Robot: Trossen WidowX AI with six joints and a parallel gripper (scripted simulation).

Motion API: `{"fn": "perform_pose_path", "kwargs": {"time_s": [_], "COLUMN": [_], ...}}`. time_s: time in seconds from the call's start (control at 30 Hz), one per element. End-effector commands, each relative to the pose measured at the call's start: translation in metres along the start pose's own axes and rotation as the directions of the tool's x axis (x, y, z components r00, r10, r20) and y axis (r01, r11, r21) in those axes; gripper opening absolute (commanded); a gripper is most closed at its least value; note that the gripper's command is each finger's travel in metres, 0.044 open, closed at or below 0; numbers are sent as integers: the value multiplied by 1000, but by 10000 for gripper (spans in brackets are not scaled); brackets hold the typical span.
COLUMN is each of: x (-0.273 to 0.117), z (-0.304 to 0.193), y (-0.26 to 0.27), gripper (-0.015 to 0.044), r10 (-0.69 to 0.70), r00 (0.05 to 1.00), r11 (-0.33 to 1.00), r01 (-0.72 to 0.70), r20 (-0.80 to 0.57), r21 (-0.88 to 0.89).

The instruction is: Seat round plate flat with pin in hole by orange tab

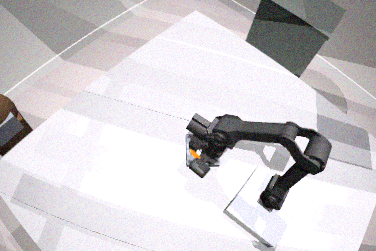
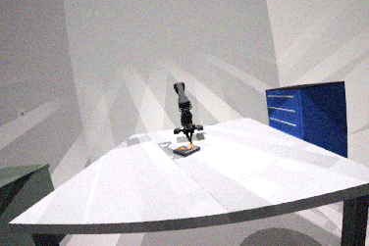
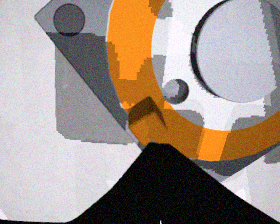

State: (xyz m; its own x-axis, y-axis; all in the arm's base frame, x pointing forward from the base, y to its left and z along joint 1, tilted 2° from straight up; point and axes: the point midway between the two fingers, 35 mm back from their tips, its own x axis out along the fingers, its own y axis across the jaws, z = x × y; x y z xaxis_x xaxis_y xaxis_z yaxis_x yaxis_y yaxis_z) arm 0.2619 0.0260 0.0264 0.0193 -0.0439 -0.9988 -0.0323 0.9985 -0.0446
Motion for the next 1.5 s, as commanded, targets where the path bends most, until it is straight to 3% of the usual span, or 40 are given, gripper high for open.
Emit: {"fn": "perform_pose_path", "kwargs": {"time_s": [0.0, 1.47], "x": [0, 0], "z": [5, 35], "y": [6, 22], "gripper": [0, 0], "r10": [4, 5], "r00": [1000, 1000], "r11": [1000, 1000], "r01": [-4, -6], "r20": [2, 4], "r21": [3, 3]}}
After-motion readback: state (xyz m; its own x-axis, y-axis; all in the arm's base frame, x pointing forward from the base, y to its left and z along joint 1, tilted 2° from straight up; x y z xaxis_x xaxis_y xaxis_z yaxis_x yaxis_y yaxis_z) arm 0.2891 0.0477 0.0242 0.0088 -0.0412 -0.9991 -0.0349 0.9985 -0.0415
